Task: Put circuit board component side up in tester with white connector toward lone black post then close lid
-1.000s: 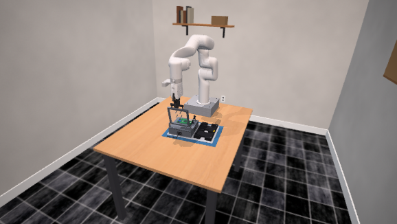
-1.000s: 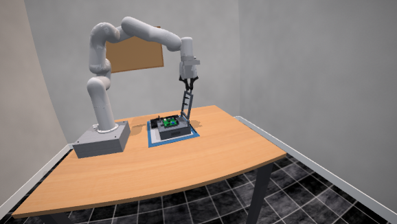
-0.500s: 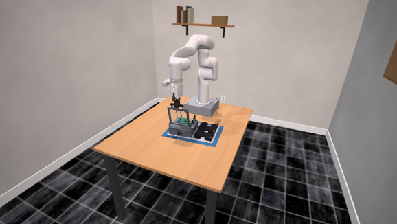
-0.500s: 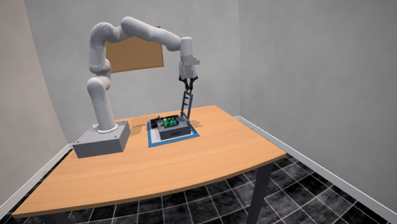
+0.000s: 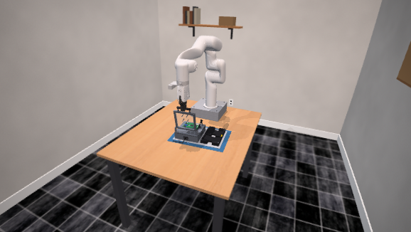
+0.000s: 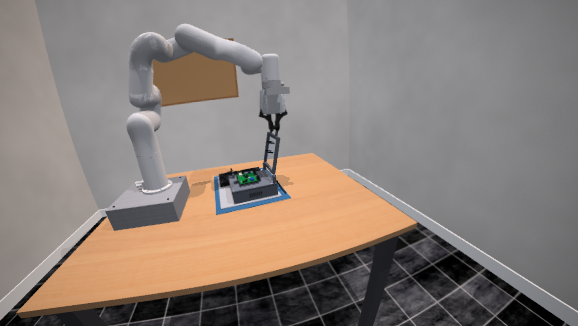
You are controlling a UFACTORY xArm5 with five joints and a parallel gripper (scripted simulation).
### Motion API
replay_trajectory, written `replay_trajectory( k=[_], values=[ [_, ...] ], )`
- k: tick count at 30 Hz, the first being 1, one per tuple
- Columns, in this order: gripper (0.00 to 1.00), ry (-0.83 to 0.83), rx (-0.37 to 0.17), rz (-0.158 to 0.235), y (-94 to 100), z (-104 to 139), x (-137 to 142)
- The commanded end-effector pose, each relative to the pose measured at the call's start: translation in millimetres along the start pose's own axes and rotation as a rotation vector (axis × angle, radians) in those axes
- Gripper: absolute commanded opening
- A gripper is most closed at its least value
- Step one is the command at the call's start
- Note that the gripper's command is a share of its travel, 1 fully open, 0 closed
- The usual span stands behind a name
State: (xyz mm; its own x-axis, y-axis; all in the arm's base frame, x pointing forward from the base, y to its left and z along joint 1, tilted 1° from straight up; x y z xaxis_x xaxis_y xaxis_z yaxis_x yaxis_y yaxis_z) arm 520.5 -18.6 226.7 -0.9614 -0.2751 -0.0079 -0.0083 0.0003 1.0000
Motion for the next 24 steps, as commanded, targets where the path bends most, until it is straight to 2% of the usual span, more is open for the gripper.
replay_trajectory(
  k=[1,24],
  values=[
    [0.00,0.000,0.001,-0.004,2.2,0.3,1.3],
    [0.00,0.000,0.001,-0.004,4.9,4.2,17.0]
  ],
)
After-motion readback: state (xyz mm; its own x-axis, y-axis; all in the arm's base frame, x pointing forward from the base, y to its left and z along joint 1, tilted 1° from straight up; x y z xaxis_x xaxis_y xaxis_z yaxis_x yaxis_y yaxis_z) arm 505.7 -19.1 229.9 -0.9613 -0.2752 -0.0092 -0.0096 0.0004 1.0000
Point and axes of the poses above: the point where the finger pads meet when closed, its own y axis back along the fingers, its own x axis across the jaws, z = x × y, the point moved 3 cm from there along y, back along the fingers, and after that the axes turned 14 degrees about y, right-handed, at the moved point
